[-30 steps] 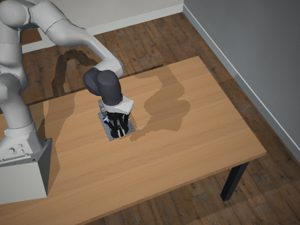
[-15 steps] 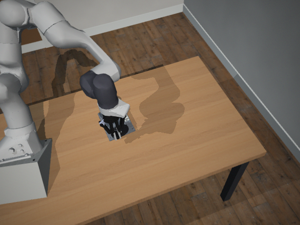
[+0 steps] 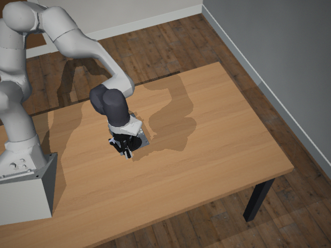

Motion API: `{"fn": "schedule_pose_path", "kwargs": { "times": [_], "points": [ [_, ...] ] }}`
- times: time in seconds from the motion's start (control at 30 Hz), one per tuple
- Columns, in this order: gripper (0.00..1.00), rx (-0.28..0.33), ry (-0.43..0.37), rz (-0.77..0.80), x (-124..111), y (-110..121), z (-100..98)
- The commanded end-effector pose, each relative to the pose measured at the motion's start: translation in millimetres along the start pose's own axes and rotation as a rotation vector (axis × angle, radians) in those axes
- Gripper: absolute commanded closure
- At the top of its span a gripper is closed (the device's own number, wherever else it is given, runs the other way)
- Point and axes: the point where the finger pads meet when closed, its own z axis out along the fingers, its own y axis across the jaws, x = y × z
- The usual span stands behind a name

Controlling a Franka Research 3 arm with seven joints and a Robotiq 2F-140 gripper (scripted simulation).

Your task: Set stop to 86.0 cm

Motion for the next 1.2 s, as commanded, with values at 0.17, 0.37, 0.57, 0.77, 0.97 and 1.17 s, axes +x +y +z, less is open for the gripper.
{"fn": "schedule_pose_path", "kwargs": {
  "times": [0.17,0.37,0.57,0.77,0.97,1.17],
  "points": [
    [0.96,0.003,0.001,-0.012,0,-7,14.7],
    [0.96,0.003,0.001,-0.012,0,-16,22.7],
    [0.96,0.003,0.001,-0.012,-1,-23,26.0],
    [0.96,0.003,0.001,-0.012,-1,-34,27.7],
    [0.96,0.003,0.001,-0.012,-1,-45,26.0],
    [0.96,0.003,0.001,-0.012,-1,-52,22.7]
  ]
}}
